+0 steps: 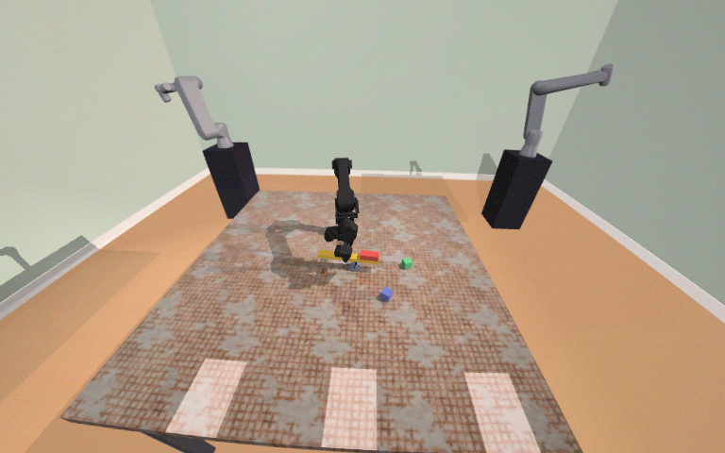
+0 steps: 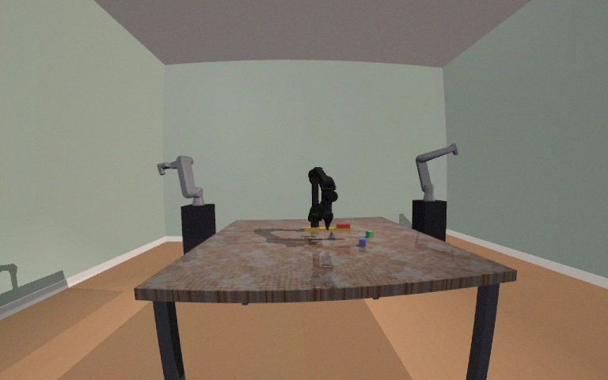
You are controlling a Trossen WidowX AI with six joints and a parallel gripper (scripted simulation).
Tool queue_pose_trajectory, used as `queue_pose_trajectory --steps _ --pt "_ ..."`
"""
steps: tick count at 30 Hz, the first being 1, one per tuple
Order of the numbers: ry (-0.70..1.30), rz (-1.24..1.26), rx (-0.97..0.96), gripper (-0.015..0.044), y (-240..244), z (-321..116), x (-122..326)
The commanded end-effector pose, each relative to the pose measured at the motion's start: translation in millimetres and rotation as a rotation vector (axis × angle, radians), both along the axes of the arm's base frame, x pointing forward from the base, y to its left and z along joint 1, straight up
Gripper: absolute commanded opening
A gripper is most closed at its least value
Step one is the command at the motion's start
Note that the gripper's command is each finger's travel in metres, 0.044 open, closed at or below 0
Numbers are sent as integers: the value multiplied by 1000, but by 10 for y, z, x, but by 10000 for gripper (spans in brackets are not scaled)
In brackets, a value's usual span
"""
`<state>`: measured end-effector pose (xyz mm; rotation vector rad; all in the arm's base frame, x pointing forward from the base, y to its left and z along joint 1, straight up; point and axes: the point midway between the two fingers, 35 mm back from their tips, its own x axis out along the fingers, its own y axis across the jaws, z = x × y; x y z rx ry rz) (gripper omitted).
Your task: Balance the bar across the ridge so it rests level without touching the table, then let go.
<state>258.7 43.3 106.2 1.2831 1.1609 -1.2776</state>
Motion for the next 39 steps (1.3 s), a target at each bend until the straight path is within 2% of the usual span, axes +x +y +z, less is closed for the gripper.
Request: queue_pose_trajectory --steps 1,4,6,39 --pt "-21 1 3 440 9 426 53" --pt "-21 1 3 440 2 782 11" --pt "-20 1 3 440 -1 863 -5" --pt "-20 1 3 440 -1 863 -5"
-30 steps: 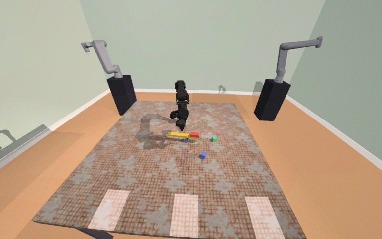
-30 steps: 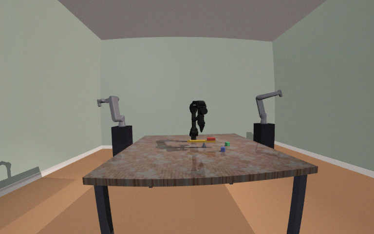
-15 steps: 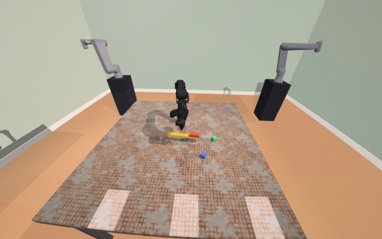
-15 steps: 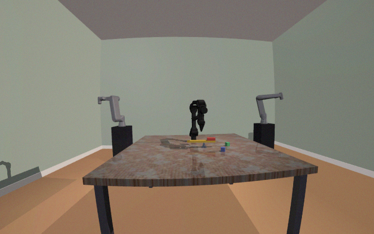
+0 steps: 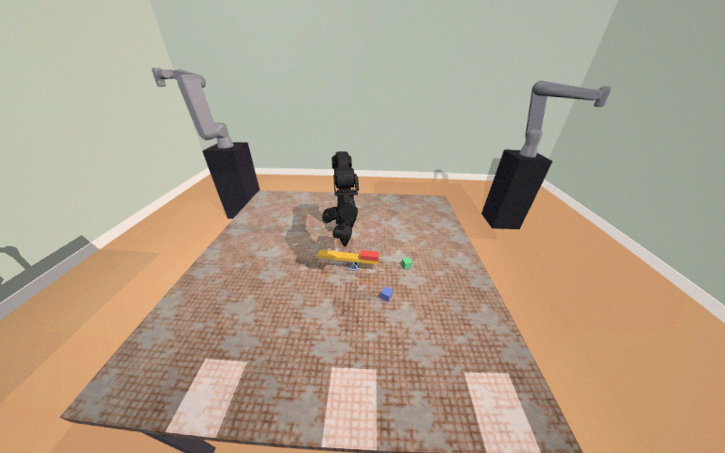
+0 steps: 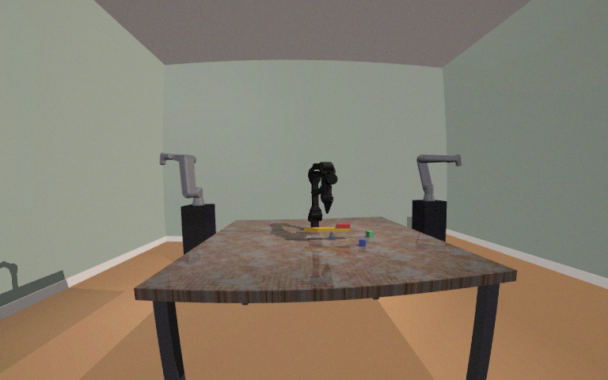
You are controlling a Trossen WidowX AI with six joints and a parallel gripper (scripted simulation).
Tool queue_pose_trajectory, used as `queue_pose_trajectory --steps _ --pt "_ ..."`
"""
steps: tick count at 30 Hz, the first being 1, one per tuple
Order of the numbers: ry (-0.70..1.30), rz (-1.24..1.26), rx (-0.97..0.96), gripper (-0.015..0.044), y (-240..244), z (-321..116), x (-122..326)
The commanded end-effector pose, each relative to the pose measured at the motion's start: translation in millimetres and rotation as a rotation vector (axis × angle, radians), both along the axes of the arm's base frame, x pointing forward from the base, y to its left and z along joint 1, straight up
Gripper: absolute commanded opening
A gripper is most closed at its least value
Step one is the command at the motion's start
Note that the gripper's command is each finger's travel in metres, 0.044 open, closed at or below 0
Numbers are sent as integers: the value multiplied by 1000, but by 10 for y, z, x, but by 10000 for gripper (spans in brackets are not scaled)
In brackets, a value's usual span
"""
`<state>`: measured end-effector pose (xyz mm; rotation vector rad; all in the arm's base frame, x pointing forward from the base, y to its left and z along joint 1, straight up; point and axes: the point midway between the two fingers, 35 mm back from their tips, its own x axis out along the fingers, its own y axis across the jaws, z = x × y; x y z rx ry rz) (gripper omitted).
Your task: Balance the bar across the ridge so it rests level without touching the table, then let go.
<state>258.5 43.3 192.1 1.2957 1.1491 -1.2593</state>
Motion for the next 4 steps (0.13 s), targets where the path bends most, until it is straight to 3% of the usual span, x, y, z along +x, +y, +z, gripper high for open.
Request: queue_pose_trajectory --steps 1,4 --pt "1 0 0 440 -1 4 -3" --pt "1 0 0 440 -1 4 -3"
